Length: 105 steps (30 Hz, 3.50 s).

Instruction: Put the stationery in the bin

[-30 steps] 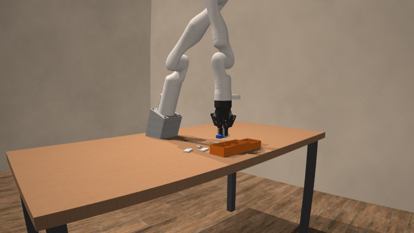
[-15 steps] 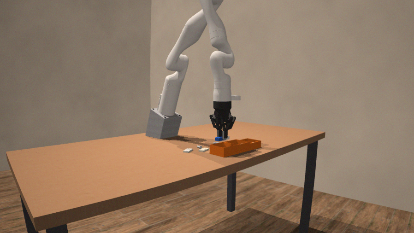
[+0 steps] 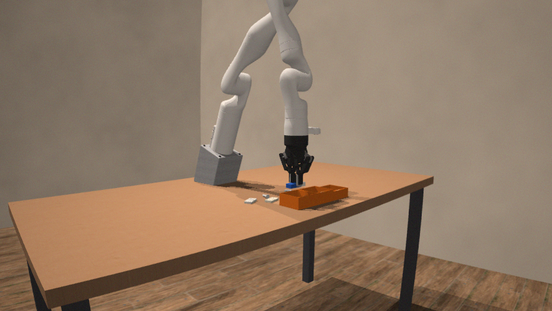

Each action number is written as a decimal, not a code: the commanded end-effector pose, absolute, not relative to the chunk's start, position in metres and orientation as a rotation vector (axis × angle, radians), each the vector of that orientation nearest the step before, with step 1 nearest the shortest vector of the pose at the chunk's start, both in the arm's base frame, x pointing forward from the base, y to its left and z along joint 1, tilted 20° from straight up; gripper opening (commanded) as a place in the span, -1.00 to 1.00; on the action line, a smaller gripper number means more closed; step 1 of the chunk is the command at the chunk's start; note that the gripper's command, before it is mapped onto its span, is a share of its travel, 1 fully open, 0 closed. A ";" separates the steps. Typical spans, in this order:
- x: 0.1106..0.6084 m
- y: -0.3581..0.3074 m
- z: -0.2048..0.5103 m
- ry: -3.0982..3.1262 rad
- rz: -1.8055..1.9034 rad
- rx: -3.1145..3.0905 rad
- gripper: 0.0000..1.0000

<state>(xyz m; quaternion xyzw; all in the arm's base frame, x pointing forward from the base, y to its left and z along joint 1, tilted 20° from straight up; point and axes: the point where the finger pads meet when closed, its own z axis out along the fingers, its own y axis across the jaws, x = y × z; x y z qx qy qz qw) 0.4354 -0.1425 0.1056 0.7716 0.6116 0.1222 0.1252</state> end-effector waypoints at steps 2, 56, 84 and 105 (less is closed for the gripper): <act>0.436 -0.141 0.106 1.771 0.362 2.252 -0.63; 0.450 -0.142 0.064 1.780 0.358 2.247 -0.41; 0.444 -0.140 0.075 1.783 0.356 2.254 -0.41; 0.433 -0.140 0.106 1.781 0.356 2.252 -0.41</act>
